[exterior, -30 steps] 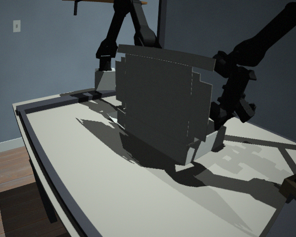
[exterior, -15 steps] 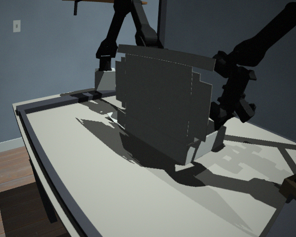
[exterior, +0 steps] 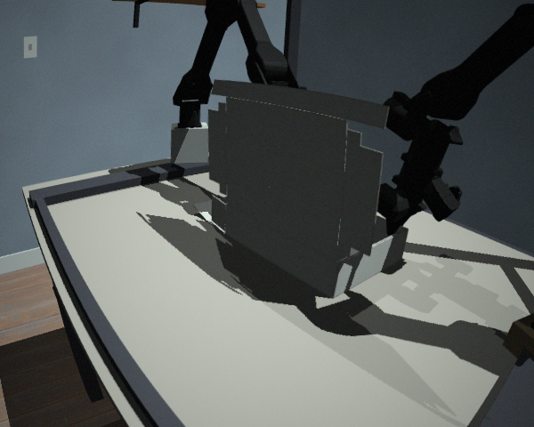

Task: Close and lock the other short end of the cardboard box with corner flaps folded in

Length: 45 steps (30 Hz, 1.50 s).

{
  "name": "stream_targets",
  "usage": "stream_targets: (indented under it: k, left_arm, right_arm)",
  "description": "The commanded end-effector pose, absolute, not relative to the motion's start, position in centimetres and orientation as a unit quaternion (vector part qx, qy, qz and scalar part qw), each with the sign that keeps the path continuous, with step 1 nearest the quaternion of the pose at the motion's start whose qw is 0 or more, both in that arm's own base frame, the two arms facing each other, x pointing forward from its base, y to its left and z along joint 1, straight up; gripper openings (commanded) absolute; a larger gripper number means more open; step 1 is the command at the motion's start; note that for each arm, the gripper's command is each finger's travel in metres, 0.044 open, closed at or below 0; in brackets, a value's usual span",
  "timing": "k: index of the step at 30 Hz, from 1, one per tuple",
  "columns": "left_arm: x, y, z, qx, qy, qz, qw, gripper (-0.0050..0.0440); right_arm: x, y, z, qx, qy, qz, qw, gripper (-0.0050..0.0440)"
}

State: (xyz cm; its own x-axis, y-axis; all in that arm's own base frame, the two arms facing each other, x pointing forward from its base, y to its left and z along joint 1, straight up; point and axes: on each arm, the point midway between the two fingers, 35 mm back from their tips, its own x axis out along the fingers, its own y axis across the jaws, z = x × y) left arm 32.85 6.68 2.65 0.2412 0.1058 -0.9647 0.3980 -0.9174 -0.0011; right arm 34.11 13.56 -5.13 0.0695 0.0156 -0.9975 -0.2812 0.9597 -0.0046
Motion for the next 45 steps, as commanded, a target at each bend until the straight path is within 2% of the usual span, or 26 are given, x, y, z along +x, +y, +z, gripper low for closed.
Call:
stream_targets:
  k: [1,17,32,45]
  left_arm:
    - [33.2,6.7,3.2,0.784,0.159,-0.587,0.123,0.0005]
    - [33.2,6.7,3.2,0.784,0.159,-0.587,0.123,0.0005]
    - [33.2,6.7,3.2,0.784,0.159,-0.587,0.123,0.0005]
    - [33.2,6.7,3.2,0.784,0.159,-0.587,0.123,0.0005]
  right_arm:
    - [35.0,14.0,-3.9,-0.167,0.65,0.175,0.72,0.0]
    - [34.9,14.1,-3.3,-0.403,0.562,0.392,0.607,0.0]
    - [34.8,14.2,-2.7,-0.6,0.374,0.587,0.393,0.0]
    - [35.1,13.9,-1.7,-0.609,0.361,0.596,0.379,0.0]
